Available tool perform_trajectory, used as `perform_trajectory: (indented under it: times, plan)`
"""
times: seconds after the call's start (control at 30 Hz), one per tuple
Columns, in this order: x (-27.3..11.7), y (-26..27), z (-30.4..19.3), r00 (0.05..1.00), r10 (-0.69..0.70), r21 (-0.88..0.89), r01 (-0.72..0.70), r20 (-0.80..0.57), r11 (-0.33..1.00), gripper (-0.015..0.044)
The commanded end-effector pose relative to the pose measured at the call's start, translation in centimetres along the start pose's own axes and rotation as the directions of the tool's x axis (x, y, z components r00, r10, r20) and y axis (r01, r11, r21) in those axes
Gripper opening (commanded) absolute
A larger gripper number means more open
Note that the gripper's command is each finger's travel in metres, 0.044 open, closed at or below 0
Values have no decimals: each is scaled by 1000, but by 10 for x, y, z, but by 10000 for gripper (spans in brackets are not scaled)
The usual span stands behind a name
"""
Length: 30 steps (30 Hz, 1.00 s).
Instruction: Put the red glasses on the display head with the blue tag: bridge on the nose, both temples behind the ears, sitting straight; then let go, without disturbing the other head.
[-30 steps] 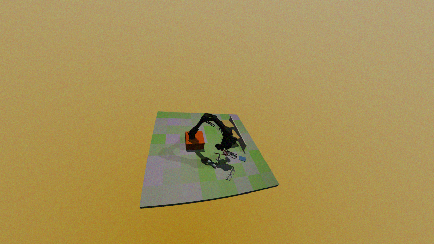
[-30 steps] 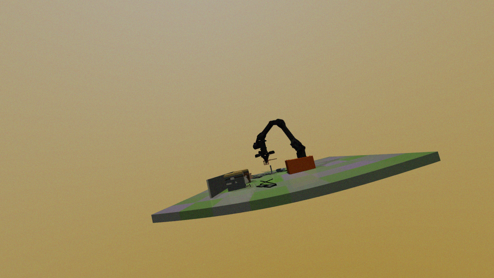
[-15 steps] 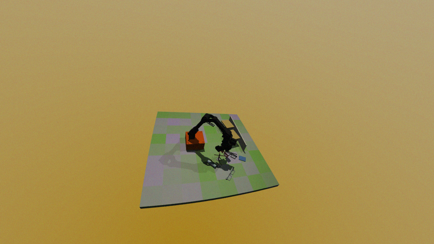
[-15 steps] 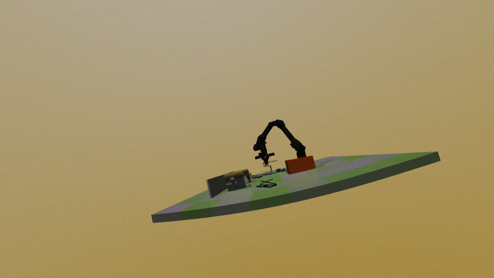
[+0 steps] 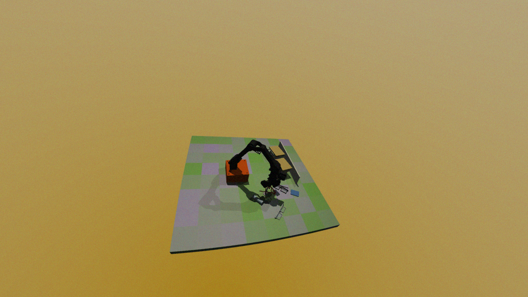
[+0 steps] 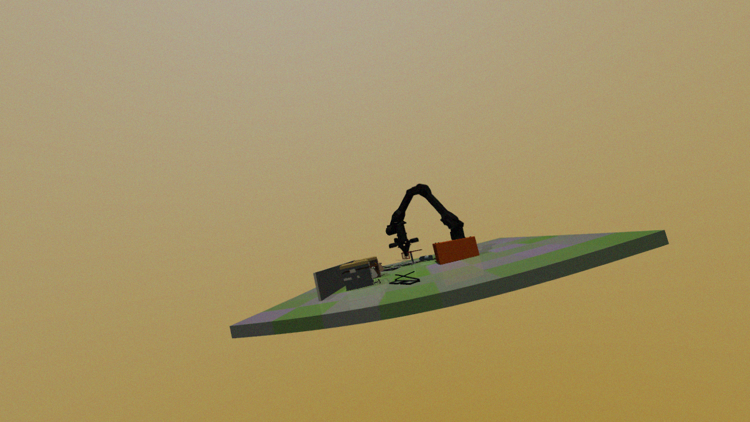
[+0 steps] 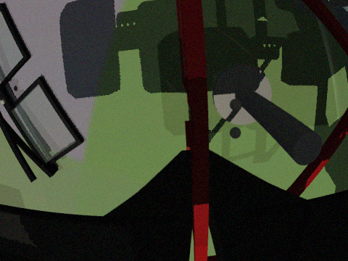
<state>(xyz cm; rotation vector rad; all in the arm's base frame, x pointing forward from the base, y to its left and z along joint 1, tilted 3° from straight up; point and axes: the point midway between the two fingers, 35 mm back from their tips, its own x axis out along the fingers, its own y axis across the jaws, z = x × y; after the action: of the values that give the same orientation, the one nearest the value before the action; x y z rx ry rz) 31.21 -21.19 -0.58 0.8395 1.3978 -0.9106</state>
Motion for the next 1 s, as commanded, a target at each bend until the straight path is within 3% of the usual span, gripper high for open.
perform_trajectory:
  times: [0.0, 0.97]
  plan:
    - [-1, 5, 5, 1000, 1, -1, -1, 8, 1000, 0]
    - [-1, 12, 11, 1000, 2, -1, -2, 9, 1000, 0]
